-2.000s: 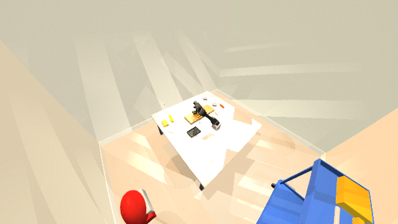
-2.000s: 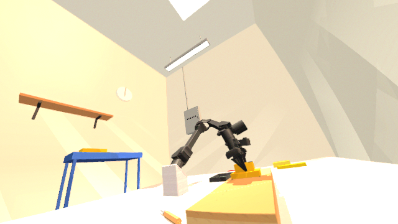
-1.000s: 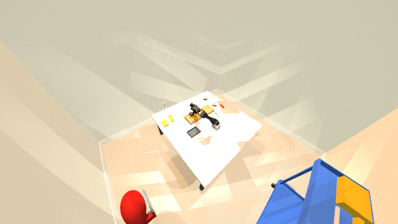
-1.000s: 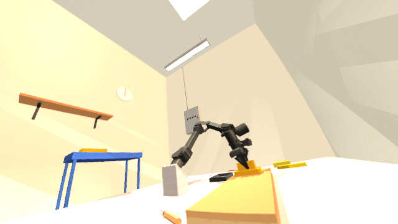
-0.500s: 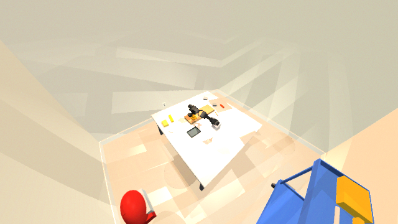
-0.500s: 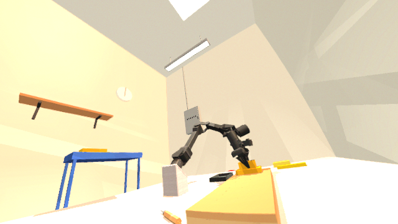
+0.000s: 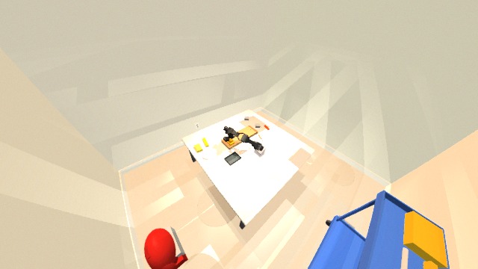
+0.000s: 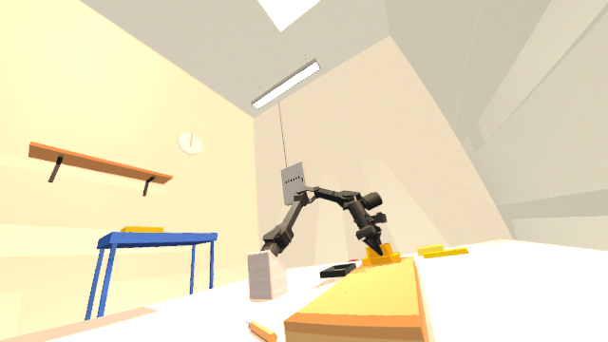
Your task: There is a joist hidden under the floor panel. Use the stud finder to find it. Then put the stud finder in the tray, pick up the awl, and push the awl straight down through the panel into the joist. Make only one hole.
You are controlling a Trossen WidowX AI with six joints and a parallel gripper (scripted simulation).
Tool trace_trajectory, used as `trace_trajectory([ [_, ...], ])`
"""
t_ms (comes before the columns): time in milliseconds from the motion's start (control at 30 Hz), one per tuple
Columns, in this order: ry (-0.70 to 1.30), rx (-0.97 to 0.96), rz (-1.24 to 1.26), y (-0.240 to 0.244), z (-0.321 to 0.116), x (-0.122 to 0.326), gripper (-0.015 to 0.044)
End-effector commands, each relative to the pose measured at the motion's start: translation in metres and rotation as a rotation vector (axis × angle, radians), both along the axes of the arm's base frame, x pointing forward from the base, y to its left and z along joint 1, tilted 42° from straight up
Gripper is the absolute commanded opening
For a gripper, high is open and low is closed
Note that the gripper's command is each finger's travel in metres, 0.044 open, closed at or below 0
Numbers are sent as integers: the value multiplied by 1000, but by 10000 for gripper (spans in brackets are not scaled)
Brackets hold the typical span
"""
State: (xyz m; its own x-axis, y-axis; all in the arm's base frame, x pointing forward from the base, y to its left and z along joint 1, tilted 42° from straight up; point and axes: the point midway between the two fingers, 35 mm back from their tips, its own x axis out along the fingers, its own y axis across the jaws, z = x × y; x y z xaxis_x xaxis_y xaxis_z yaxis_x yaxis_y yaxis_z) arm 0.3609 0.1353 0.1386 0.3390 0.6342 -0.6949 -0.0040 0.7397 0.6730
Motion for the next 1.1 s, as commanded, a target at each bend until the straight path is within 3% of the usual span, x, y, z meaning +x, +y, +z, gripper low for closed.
trace_trajectory([
  [0, -2, 5, 6, 5, 4, -1, 0],
  [1067, -1, 2, 6, -28, -27, -1, 0],
])
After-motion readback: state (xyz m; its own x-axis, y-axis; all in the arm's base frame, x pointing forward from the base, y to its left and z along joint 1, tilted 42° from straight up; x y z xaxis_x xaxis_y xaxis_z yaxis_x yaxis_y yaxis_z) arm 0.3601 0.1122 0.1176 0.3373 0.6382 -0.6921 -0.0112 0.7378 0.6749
